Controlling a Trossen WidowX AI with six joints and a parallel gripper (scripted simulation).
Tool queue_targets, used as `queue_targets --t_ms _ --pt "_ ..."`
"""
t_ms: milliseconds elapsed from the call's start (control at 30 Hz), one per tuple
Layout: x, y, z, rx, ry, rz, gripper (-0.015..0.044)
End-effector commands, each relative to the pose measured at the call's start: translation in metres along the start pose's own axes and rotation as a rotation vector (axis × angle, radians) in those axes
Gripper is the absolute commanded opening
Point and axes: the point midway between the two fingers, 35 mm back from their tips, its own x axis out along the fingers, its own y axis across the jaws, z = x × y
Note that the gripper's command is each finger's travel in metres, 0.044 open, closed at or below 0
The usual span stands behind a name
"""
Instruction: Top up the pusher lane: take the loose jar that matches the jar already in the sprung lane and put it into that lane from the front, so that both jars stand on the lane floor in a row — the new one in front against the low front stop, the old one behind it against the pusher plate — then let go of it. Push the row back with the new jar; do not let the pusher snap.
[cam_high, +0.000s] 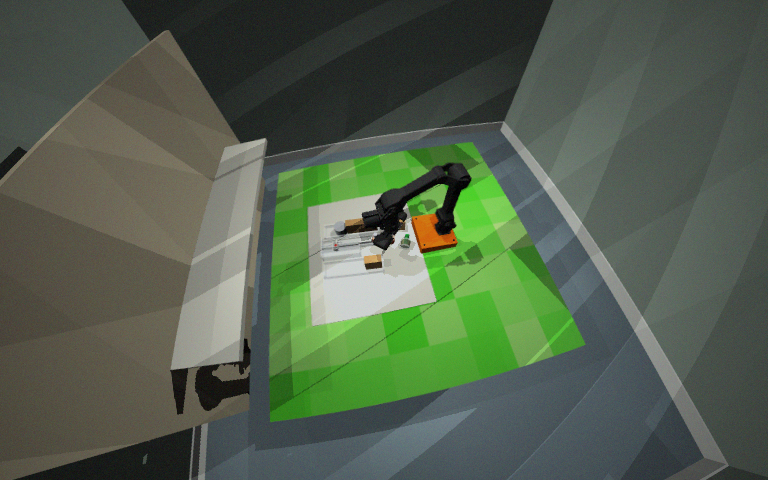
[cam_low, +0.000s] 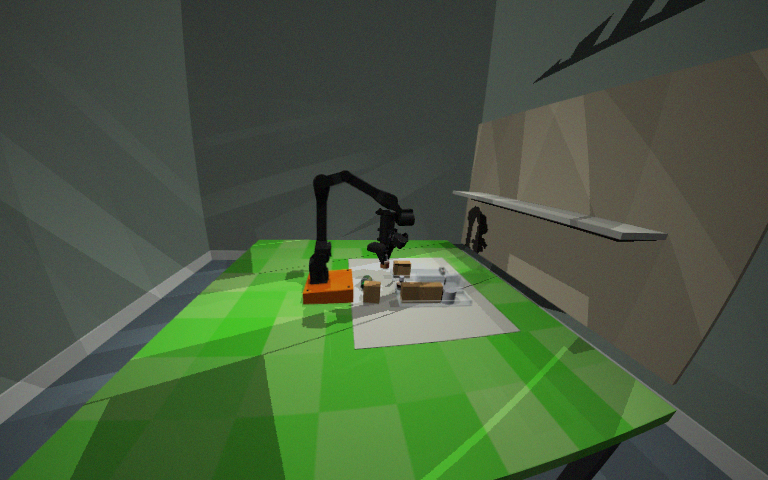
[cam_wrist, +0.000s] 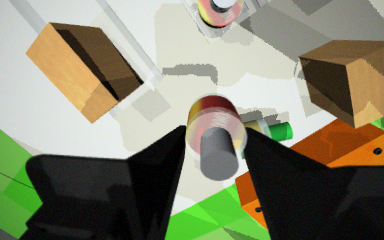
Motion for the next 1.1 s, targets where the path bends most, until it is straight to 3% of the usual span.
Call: queue_targets --t_ms 0,633,1067 --pt "0.004 -0.004 0.011 -0.113 -0.005 -0.003 0.0" --pt "0.022 -0.029 0.05 -0.616 -0.004 -0.008 0.0" --pt "0.039 -0.03 0.051 -0.633 -0.004 -0.008 0.0"
